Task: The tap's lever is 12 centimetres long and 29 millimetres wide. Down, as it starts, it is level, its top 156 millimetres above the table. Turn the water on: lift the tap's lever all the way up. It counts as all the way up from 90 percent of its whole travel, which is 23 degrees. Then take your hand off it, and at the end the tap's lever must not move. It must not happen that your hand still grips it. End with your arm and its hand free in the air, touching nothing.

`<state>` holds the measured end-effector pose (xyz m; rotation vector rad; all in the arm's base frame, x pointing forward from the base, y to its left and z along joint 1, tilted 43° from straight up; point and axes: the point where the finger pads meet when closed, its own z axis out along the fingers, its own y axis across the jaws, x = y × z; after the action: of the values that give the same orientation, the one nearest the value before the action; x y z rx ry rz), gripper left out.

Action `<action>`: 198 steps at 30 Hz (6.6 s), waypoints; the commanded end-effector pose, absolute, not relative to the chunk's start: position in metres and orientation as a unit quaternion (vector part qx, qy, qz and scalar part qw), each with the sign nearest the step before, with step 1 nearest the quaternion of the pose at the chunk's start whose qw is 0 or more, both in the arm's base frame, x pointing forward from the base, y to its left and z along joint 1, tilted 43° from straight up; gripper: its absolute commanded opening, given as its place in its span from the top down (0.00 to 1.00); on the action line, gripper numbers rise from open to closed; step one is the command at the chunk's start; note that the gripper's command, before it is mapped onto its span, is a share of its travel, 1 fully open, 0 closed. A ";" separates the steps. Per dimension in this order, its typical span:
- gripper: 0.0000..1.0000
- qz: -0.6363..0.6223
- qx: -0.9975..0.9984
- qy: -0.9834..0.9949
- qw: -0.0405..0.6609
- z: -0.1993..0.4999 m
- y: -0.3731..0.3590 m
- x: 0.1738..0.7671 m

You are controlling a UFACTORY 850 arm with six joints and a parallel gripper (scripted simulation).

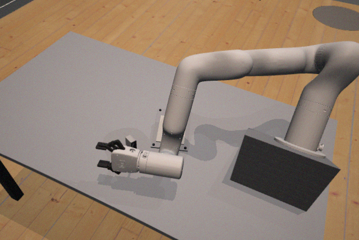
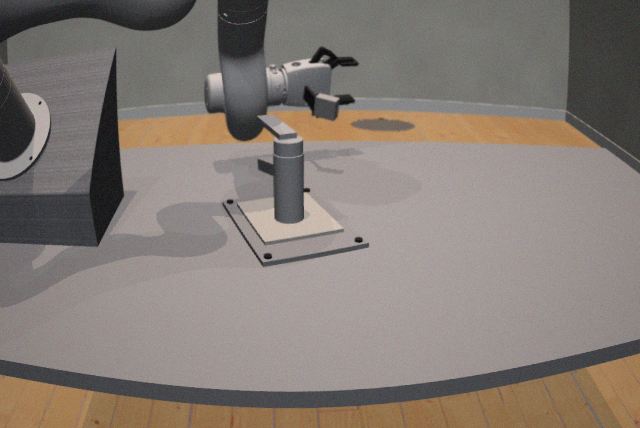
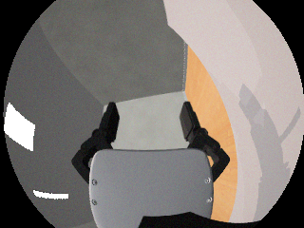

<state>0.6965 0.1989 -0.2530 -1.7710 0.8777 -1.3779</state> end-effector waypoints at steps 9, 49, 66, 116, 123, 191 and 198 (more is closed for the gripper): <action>0.00 -0.534 -0.686 0.340 0.359 -0.252 0.200 0.697; 0.00 -0.593 -0.374 0.591 0.399 -0.189 0.164 0.646; 0.00 -0.577 -0.133 0.706 0.388 -0.148 0.142 0.613; 0.00 -0.307 0.570 0.734 0.207 -0.024 0.074 0.516; 1.00 -0.307 0.570 0.733 0.207 -0.024 0.074 0.516; 0.32 -0.307 0.570 0.733 0.207 -0.024 0.074 0.516; 0.32 -0.307 0.570 0.733 0.207 -0.024 0.074 0.516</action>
<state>0.5153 0.0730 -0.0248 1.5882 2.0428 -0.8576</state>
